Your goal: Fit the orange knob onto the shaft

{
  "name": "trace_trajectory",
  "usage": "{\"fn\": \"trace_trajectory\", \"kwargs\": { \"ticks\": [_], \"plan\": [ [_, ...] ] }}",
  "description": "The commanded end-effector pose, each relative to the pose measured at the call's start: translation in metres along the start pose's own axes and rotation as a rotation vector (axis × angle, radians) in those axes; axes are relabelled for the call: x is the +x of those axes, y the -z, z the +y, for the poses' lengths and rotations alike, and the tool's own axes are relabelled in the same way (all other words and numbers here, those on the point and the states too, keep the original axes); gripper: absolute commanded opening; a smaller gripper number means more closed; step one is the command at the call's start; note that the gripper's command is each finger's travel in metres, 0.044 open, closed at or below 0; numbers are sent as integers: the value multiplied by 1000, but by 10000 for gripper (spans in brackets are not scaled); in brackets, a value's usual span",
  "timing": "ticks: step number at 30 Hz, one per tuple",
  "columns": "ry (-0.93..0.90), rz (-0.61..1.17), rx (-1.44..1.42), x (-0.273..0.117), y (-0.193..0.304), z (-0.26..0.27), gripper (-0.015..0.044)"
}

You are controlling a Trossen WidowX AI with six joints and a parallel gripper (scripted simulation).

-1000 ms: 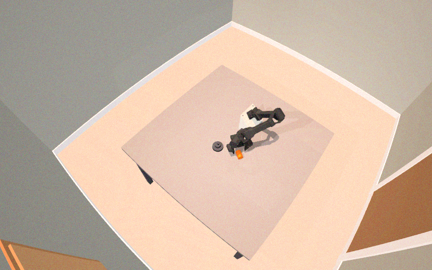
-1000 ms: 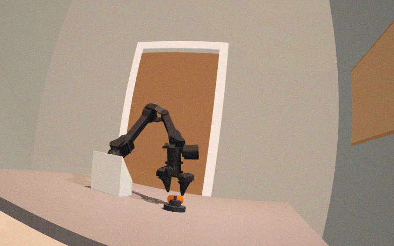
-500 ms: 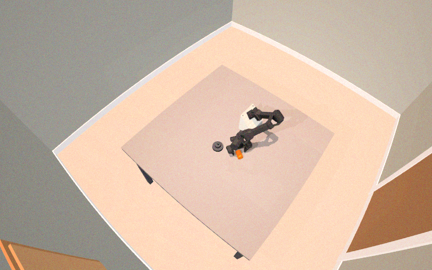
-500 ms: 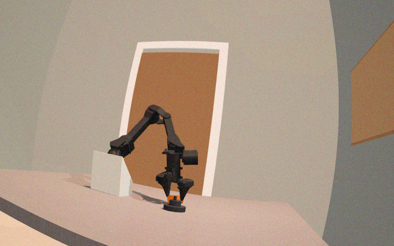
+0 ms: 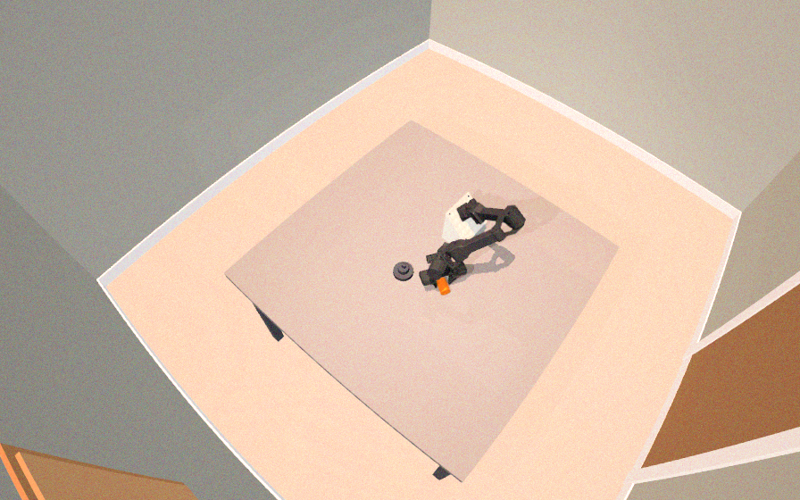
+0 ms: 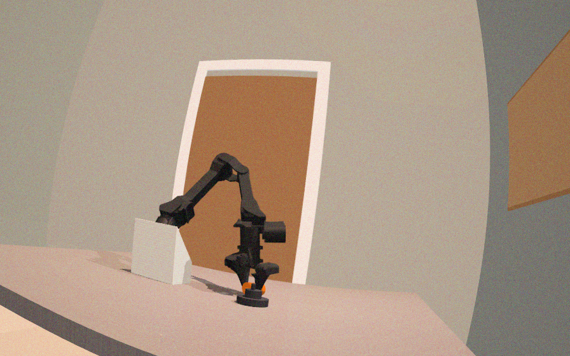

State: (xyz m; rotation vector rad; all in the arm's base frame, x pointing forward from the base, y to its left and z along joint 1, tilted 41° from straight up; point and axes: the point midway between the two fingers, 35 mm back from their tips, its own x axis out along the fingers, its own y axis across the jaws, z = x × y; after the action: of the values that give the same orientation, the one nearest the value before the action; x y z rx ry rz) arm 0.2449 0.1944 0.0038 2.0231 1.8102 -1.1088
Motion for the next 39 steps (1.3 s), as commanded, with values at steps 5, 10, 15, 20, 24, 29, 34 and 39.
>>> {"fn": "trace_trajectory", "kwargs": {
  "ticks": [5, 10, 15, 20, 24, 29, 34, 39],
  "plan": [
    [-2, -2, 6, 0, -1, 0, 240],
    [-2, -2, 6, 0, -1, 0, 220],
    [-2, -2, 6, 0, -1, 0, 187],
    [-2, -10, 4, 0, 0, 0, 181],
    [-2, -66, 1, -2, 4, 0, 181],
    [-1, -167, -1, -5, 10, 0, 181],
    [0, -254, -1, -7, 15, 0, 181],
    [0, -340, -2, -9, 21, 0, 181]
  ]
}}
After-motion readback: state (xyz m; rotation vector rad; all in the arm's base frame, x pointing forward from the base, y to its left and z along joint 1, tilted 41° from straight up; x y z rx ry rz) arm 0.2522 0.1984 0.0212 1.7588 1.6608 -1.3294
